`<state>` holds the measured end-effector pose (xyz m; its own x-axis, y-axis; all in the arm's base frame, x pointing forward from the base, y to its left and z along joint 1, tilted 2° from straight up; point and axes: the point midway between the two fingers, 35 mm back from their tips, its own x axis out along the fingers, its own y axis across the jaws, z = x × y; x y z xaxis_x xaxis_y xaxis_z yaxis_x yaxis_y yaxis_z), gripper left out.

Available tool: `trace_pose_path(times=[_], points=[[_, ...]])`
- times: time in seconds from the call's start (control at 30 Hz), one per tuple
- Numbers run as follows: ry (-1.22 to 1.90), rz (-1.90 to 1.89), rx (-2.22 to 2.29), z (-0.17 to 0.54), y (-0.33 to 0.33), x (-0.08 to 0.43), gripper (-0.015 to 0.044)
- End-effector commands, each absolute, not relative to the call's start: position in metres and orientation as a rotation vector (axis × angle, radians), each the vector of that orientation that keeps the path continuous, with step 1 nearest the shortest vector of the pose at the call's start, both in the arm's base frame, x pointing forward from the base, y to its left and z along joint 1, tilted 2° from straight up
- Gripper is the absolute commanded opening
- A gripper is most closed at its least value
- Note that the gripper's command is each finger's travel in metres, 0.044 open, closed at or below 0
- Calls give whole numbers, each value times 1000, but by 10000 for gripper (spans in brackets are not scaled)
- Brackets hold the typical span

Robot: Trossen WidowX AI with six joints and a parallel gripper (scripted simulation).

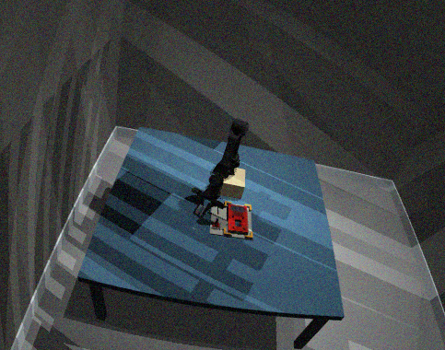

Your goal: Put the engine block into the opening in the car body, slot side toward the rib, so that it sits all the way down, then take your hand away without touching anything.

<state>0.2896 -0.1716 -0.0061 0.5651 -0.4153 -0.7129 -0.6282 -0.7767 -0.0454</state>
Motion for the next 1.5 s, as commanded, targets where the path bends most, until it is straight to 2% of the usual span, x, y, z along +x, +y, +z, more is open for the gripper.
trace_pose_path(times=[0.0, 0.83, 1.37, 1.4, 1.47], points=[[867, 1032, -2501, -15, -172, 289, 0], [867, 1033, -2500, -48, -171, 291, 0], [864, 1019, -2512, -44, -172, 293, 420], [864, 1019, -2512, -44, -172, 293, 440], [864, 1019, -2512, -44, -172, 293, 440]])
